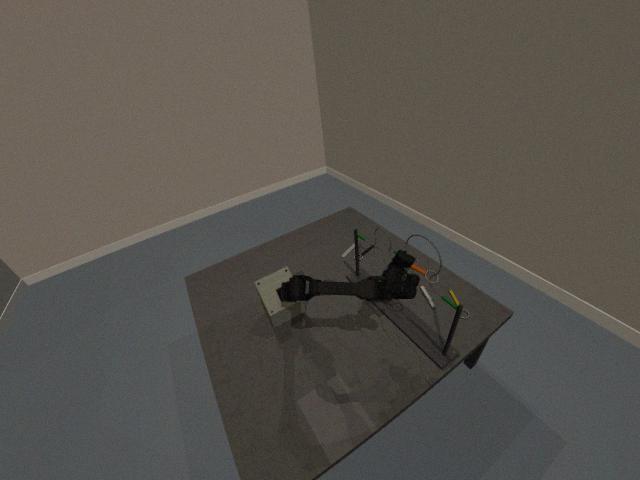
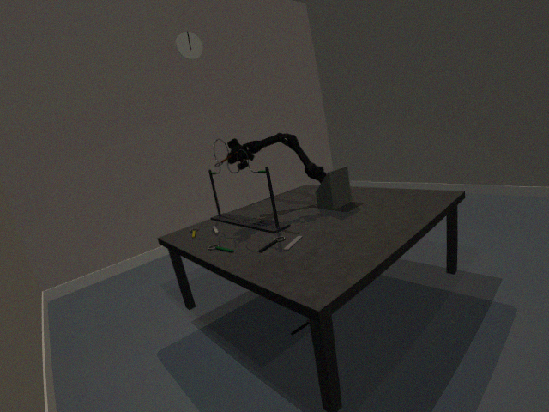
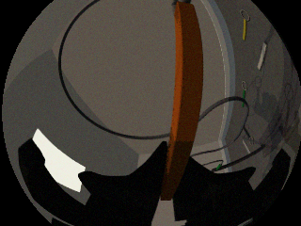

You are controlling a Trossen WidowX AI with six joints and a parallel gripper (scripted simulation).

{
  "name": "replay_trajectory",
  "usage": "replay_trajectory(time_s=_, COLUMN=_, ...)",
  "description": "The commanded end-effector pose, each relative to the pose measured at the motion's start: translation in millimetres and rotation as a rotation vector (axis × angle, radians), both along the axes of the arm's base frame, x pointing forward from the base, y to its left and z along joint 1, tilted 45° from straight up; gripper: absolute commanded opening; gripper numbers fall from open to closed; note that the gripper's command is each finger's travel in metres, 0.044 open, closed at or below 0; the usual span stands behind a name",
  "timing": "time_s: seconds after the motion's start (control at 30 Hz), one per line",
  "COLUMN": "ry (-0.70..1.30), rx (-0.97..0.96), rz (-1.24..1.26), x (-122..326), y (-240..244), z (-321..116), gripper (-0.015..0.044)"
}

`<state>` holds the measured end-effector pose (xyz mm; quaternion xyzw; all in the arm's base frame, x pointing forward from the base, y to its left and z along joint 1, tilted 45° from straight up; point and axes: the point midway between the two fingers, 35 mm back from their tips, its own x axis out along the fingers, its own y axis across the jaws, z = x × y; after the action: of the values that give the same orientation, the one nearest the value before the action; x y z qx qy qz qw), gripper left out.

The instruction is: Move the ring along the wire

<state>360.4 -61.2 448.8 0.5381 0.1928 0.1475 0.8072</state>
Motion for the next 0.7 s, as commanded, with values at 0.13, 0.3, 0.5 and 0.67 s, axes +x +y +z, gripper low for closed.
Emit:
replay_trajectory(time_s=0.13, ry=-0.021, rx=0.126, rz=-0.059, x=5.9, y=10.5, z=21.2, gripper=-0.015)
replay_trajectory(time_s=0.3, ry=-0.02, rx=0.163, rz=-0.059, x=5.7, y=12.2, z=30.9, gripper=-0.015)
replay_trajectory(time_s=0.5, ry=-0.019, rx=0.163, rz=-0.059, x=5.5, y=12.9, z=36.8, gripper=-0.015)
replay_trajectory(time_s=0.67, ry=-0.02, rx=0.136, rz=-0.059, x=5.4, y=13.1, z=38.6, gripper=-0.015)
